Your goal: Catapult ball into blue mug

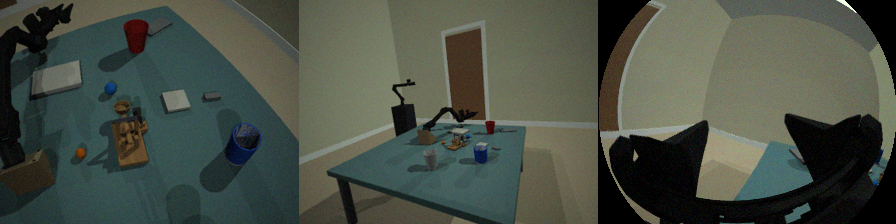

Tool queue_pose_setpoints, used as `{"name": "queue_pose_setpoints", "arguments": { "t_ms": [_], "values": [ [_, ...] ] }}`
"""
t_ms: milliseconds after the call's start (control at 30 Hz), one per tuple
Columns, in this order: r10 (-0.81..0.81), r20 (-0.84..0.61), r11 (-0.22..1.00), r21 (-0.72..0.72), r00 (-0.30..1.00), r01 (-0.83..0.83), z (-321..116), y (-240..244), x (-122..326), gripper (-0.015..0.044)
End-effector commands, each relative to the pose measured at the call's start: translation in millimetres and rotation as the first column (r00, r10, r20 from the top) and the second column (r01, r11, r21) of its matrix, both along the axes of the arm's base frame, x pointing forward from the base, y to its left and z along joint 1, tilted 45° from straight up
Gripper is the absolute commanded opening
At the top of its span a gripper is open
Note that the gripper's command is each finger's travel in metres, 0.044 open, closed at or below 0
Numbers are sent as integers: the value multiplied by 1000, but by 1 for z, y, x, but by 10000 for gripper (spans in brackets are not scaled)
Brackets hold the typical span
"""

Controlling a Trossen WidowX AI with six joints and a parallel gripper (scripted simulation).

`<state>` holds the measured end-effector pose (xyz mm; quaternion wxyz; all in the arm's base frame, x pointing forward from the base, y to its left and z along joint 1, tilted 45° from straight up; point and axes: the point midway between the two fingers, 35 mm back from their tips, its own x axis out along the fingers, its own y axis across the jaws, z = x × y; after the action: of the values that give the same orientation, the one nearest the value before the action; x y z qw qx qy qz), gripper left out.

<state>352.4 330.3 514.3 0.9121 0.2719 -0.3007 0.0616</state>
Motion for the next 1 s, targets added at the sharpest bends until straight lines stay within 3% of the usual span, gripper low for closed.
{"name": "queue_pose_setpoints", "arguments": {
  "t_ms": [0,967],
  "values": [
    [0,0,1000,-1,1000,0,0,0,0,426],
    [25,-110,975,-216,994,-49,-38,-50,101,440]
  ]
}}
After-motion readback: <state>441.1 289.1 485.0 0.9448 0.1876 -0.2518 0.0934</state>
